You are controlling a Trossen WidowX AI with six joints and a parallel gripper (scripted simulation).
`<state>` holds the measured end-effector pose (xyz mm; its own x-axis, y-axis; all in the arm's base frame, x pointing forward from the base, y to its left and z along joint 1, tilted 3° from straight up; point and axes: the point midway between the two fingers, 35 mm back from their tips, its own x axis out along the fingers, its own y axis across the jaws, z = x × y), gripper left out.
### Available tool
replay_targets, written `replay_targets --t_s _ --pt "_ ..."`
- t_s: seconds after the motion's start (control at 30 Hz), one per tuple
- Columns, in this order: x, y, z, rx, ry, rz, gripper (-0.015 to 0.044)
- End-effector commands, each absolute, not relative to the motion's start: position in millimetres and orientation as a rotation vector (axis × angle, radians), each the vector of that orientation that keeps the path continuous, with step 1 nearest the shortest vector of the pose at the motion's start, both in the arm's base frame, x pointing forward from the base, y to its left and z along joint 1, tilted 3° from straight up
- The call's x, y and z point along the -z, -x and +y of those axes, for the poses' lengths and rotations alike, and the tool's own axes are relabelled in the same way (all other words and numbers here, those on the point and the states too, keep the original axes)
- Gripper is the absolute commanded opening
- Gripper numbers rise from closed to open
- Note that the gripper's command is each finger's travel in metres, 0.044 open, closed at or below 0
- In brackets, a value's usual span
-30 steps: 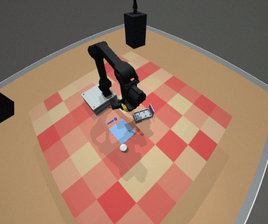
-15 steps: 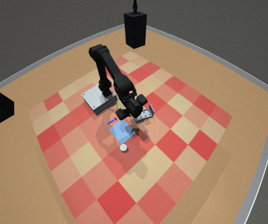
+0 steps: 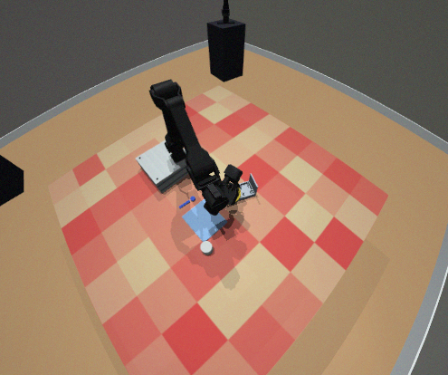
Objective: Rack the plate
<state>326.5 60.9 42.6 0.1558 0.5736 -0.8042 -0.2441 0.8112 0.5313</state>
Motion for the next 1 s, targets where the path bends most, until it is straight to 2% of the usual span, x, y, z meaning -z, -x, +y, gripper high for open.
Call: replay_targets --t_s 0.0,0.97 --pt "-31 -326 63 -0.712 -0.306 1.202 0.0" --pt "-12 -295 66 -1.179 -0.137 0.362 0.0"
